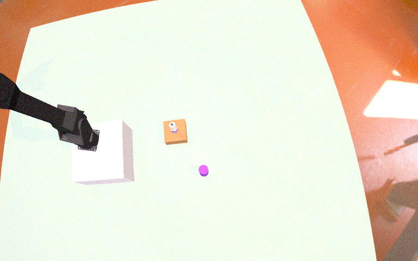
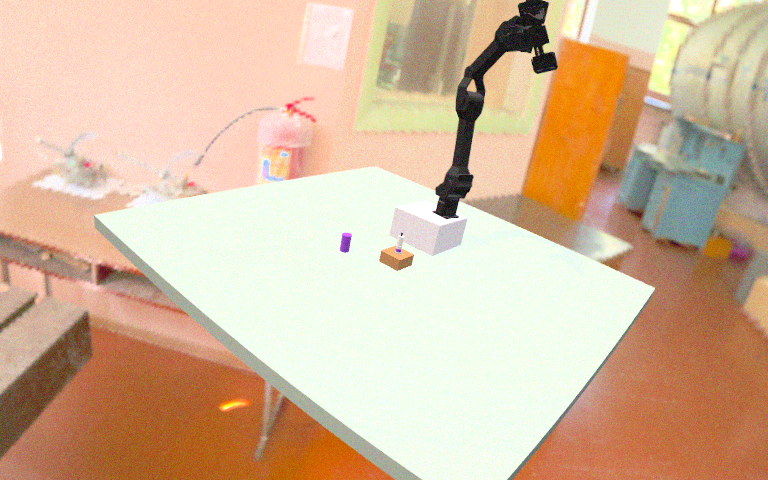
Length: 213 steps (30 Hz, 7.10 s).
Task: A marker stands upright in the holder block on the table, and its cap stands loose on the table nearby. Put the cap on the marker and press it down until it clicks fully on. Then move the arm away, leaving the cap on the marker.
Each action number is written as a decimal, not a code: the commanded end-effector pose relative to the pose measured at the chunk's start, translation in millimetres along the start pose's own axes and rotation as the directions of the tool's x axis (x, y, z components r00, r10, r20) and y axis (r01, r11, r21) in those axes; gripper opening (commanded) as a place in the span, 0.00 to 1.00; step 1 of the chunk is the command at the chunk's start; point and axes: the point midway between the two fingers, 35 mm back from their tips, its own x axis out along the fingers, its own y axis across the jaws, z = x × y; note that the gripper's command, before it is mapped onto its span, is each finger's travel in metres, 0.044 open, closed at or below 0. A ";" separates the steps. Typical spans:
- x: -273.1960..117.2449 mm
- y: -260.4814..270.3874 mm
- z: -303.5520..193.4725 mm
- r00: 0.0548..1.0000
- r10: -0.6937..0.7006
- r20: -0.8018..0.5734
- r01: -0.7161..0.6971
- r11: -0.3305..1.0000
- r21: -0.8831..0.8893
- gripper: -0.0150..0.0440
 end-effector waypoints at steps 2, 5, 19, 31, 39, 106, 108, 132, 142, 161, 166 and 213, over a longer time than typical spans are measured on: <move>3.1 -2.0 2.3 1.000 -0.004 0.011 0.004 1.000 -0.015 0.84; 19.0 -12.4 15.5 0.997 -0.024 0.068 0.030 0.996 -0.088 0.71; 114.7 -76.6 154.8 0.874 -0.167 0.457 0.335 0.888 -0.316 0.66; 134.0 -140.1 327.9 0.599 -0.378 0.706 0.663 0.728 -0.172 0.66; 99.6 -182.2 438.1 0.371 -0.529 0.763 0.803 0.595 0.022 0.66; -70.0 -380.4 630.3 -0.010 -0.877 0.480 0.770 0.299 0.563 0.66; -70.1 -383.3 631.7 -0.010 -0.877 0.480 0.770 0.299 0.563 0.66; -69.8 -390.4 635.4 -0.010 -0.877 0.480 0.771 0.299 0.563 0.29; -69.0 -360.6 620.7 -0.010 -0.877 0.480 0.771 0.299 0.563 0.25; -60.1 -340.5 579.1 -0.008 -0.878 0.478 0.771 0.299 0.563 0.25; -54.7 -342.9 557.2 -0.008 -0.879 0.477 0.771 0.299 0.563 0.25; -53.0 -377.7 457.7 -0.008 -0.883 0.470 0.771 0.294 0.565 0.25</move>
